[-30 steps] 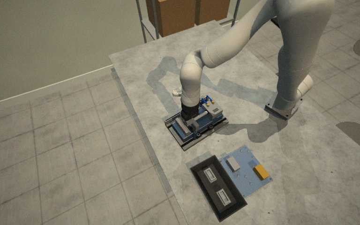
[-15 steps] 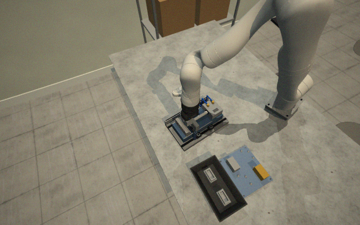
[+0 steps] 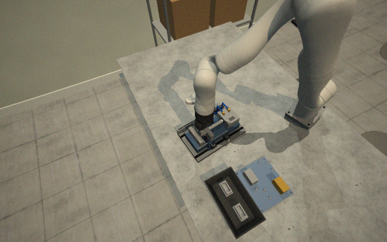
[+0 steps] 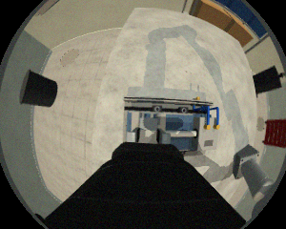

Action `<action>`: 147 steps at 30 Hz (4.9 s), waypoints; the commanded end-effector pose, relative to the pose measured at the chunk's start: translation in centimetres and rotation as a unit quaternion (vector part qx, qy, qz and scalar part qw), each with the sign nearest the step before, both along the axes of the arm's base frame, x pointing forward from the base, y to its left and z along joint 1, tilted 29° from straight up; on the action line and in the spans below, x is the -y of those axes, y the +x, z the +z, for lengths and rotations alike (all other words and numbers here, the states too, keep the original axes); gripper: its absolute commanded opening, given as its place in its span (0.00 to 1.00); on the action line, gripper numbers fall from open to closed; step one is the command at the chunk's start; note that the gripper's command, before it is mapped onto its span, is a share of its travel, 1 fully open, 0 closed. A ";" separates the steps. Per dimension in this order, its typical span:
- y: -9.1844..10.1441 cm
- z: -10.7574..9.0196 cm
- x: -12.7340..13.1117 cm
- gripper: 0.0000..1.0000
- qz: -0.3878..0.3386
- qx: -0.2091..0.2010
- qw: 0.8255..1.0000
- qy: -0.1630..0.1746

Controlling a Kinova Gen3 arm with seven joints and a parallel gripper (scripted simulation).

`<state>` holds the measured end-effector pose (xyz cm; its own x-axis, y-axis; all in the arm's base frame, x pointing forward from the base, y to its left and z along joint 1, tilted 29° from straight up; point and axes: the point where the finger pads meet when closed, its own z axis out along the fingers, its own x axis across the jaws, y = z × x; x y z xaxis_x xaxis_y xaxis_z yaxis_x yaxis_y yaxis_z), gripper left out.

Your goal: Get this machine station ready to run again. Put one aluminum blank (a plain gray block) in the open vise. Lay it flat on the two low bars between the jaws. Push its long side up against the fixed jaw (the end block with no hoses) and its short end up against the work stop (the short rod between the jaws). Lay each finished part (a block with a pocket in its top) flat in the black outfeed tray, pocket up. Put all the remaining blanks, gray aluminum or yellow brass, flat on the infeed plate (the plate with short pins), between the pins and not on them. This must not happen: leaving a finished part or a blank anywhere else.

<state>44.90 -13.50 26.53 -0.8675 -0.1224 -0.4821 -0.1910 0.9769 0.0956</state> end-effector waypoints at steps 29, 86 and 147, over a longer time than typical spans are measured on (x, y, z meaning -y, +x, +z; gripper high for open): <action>0.5 -0.9 -0.2 0.00 0.000 0.000 1.000 0.000; 0.6 -1.2 -0.3 0.00 0.000 0.000 1.000 0.000; 0.7 -1.0 -0.8 0.00 0.000 0.000 1.000 0.000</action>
<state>45.60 -12.61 25.46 -0.8677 -0.1229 -0.4817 -0.1924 0.9765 0.0974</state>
